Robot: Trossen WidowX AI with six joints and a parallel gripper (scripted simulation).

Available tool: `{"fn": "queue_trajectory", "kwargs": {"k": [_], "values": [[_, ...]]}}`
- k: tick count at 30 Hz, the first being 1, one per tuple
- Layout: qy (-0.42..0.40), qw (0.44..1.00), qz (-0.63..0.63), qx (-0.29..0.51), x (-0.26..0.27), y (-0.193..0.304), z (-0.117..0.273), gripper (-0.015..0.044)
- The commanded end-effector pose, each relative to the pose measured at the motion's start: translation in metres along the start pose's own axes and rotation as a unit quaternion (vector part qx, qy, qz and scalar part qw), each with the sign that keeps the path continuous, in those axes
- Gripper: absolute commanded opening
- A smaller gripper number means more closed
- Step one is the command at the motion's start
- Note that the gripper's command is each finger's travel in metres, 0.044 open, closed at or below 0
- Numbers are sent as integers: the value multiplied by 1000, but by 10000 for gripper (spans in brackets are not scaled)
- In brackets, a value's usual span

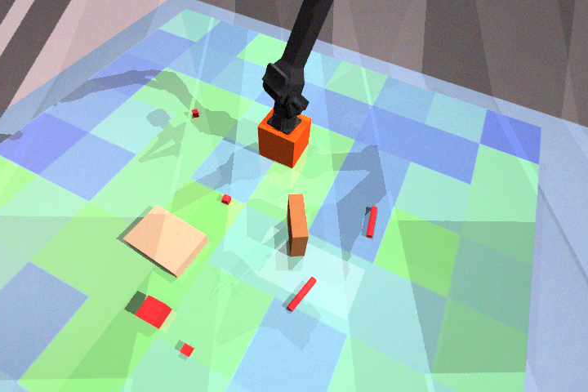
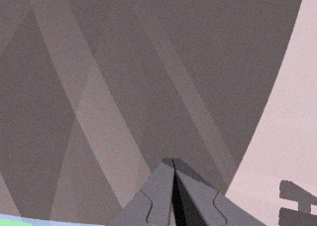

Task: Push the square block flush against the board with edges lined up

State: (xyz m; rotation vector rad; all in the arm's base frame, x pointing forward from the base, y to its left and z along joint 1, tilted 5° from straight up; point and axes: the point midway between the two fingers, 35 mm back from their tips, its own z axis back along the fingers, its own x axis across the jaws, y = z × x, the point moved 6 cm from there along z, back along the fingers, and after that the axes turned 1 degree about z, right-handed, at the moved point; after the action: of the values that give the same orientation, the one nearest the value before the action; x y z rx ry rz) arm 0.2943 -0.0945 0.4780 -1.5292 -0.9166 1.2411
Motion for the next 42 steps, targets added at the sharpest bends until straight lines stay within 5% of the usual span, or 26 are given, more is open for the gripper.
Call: {"fn": "queue_trajectory", "kwargs": {"k": [1,22,42], "values": [[-34,999,27,31,23,16,-10,0],[-240,944,178,140,142,86,-21,0],[-458,797,345,188,253,153,24,0]]}}
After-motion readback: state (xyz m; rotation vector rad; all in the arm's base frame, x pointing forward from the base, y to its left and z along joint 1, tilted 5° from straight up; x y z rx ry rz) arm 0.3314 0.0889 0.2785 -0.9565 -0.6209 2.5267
